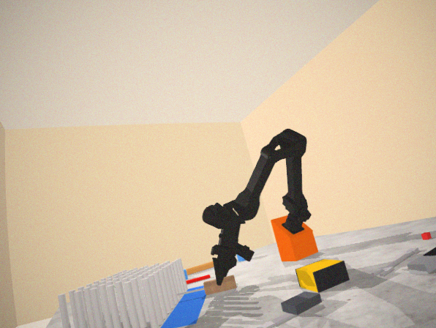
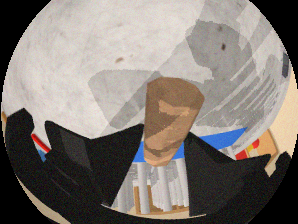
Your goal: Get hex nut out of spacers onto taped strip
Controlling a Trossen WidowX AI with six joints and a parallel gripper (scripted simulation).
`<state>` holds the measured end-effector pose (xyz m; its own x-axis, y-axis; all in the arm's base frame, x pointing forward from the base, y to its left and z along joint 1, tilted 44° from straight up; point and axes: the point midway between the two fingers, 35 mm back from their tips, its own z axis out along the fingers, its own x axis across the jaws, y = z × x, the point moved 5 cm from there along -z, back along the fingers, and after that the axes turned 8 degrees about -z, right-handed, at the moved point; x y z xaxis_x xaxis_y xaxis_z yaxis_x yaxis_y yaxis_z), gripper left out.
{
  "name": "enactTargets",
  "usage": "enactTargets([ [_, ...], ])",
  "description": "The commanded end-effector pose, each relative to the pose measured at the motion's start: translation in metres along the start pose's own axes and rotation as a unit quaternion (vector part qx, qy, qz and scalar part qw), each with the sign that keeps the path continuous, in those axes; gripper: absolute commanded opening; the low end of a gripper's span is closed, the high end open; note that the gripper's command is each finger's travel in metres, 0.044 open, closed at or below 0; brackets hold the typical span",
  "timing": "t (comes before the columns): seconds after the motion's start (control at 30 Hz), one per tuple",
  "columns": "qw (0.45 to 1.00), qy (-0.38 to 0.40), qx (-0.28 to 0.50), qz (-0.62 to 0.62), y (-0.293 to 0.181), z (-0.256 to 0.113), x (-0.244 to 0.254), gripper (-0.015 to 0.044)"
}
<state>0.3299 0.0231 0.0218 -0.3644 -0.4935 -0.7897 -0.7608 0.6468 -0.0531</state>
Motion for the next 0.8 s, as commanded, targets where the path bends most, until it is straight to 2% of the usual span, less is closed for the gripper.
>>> enactTargets([
  [0.0, 1.000, 0.000, 0.001, 0.002, 0.003, -0.002, -0.001, 0.0000],
  [0.77, 1.000, 0.000, 0.001, 0.002, 0.016, -0.008, -0.003, 0.0000],
])
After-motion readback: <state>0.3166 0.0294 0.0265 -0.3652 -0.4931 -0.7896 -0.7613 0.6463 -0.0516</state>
